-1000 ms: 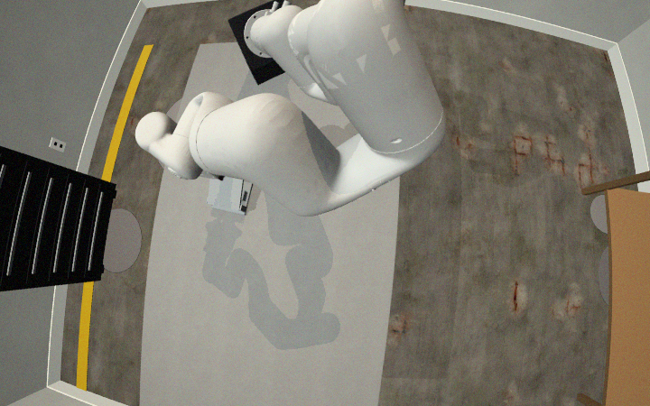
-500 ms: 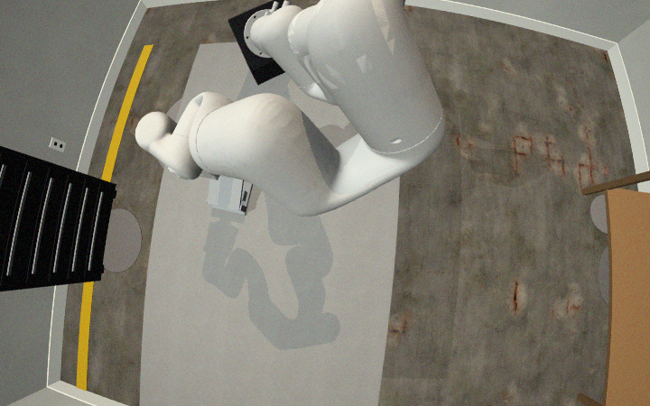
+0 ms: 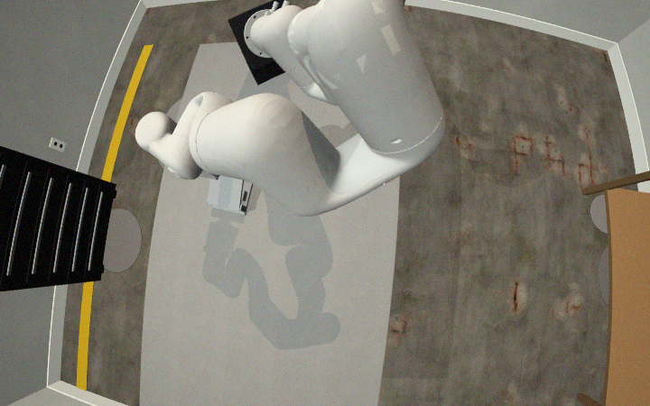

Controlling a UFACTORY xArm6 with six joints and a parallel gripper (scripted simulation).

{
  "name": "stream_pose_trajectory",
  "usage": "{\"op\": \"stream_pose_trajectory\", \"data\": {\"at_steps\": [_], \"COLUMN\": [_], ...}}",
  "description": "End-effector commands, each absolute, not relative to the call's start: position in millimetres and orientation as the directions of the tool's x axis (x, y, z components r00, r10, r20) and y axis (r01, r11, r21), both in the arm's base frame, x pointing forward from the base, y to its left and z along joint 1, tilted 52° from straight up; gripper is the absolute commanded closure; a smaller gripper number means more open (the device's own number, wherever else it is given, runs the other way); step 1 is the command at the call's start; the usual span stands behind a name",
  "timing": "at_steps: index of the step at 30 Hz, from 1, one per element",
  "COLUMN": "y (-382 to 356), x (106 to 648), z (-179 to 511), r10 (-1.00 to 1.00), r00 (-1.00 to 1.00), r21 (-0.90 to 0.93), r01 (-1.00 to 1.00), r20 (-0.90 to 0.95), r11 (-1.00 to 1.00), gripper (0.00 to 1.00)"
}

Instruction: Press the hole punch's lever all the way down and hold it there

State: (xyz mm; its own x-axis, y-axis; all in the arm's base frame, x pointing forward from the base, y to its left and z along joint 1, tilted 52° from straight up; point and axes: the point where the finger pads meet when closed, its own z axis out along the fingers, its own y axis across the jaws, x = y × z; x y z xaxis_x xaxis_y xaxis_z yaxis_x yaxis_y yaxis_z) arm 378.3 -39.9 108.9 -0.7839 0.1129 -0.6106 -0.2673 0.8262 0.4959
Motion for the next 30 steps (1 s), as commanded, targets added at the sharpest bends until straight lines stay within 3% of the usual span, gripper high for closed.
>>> {"op": "stream_pose_trajectory", "data": {"at_steps": [1,30], "y": [-40.6,-32.9], "x": [378.7,386.8], "z": [109.3,100.6], "r10": [0.113,0.113], "r00": [-0.783,-0.783], "r21": [0.495,0.495], "r01": [-0.267,-0.267], "r20": [-0.612,-0.612], "r11": [0.827,0.827], "gripper": [1.0,1.0]}}
